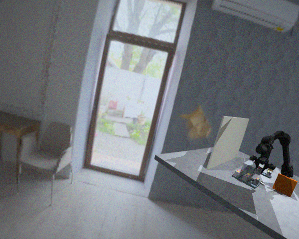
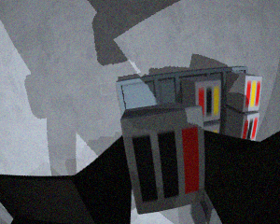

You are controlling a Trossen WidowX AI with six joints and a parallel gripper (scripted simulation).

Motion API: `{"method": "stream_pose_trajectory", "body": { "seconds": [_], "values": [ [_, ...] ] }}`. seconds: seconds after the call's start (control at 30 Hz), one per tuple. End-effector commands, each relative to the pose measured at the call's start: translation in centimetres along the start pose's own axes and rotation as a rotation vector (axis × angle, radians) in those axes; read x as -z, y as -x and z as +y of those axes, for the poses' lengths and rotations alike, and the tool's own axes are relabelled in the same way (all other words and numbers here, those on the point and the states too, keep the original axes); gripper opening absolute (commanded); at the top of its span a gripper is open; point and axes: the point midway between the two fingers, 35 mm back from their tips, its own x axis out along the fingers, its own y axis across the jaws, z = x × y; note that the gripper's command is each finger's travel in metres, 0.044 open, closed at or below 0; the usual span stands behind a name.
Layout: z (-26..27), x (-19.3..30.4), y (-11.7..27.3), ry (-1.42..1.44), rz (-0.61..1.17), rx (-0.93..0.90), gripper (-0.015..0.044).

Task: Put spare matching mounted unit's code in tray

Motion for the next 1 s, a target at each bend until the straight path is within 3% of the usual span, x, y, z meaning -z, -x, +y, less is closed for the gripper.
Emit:
{"method": "stream_pose_trajectory", "body": {
  "seconds": [0.0,0.37,0.97],
  "values": [
    [0.4,0.1,2.4,-0.009,-0.012,0.0,0.0],
    [-2.7,2.2,4.4,0.005,-0.042,-0.006,0.0],
    [-12.9,12.3,5.9,0.023,-0.101,0.006,0.0]
  ]
}}
